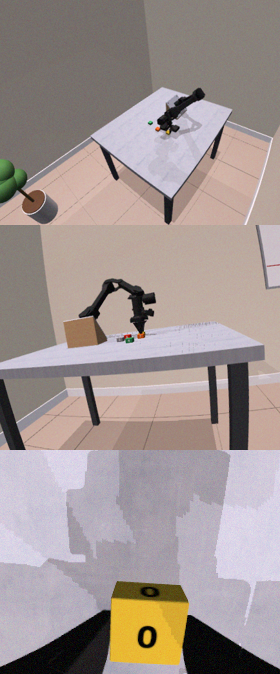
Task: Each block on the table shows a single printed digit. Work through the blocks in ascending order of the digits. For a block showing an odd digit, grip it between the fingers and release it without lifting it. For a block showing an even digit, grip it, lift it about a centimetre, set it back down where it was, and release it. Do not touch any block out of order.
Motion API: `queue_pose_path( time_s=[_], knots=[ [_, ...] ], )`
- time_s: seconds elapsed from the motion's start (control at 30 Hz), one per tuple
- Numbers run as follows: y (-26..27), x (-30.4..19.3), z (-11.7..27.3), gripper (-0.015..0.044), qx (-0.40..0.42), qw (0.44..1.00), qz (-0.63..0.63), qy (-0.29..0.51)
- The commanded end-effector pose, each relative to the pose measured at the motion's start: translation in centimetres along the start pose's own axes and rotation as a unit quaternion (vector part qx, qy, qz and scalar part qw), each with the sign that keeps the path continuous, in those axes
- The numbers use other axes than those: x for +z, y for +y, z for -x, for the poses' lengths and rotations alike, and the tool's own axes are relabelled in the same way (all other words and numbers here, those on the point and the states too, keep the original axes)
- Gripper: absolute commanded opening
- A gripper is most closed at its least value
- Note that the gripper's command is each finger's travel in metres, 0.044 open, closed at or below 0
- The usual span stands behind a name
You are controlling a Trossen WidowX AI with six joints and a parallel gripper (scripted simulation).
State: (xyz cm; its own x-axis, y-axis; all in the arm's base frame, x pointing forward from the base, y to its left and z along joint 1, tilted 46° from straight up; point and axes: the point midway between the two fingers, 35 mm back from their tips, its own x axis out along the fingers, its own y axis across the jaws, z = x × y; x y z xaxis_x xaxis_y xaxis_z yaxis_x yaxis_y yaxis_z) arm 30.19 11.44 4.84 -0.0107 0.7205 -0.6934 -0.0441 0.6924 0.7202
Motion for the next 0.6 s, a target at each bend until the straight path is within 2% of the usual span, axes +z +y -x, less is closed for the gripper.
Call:
queue_pose_path(
  time_s=[0.0,0.57],
  knots=[
    [0.01,-0.11,-0.11,0.0120,0.002,1.000,-0.002,0.001],
    [0.50,0.39,0.00,0.0120,-0.005,1.000,0.009,0.002]
  ],
)
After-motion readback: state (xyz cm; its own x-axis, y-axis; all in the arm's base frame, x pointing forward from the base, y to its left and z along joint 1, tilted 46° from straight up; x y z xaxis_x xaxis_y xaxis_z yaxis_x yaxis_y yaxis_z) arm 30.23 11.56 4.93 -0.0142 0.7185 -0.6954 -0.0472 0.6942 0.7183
